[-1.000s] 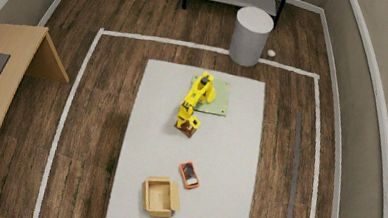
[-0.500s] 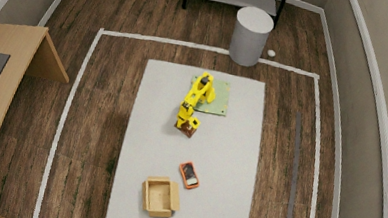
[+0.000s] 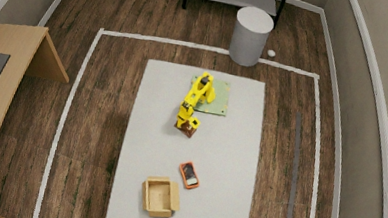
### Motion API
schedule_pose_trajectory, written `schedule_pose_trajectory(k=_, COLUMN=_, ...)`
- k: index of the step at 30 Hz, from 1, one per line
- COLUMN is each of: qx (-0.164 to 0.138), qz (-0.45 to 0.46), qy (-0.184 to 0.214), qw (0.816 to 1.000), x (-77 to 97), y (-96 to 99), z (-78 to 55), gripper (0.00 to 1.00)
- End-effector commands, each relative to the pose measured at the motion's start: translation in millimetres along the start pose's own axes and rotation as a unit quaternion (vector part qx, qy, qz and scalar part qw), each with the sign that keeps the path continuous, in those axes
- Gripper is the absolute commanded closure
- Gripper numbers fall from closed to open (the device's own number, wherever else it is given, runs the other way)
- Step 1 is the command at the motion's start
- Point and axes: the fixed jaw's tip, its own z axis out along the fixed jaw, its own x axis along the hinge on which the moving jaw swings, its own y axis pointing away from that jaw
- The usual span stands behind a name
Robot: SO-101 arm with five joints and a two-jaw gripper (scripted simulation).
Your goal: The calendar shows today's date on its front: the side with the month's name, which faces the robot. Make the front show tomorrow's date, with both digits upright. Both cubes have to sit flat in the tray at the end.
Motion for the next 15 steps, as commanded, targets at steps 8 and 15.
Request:
schedule_pose_trajectory(k=8, qx=0.001, qz=0.006, qy=-0.001, qw=1.0, x=0.4, y=-2.0, z=1.0, gripper=0.89)
schedule_pose_trajectory(k=15, qx=0.001, qz=0.006, qy=-0.001, qw=1.0, x=0.4, y=-2.0, z=1.0, gripper=0.98)
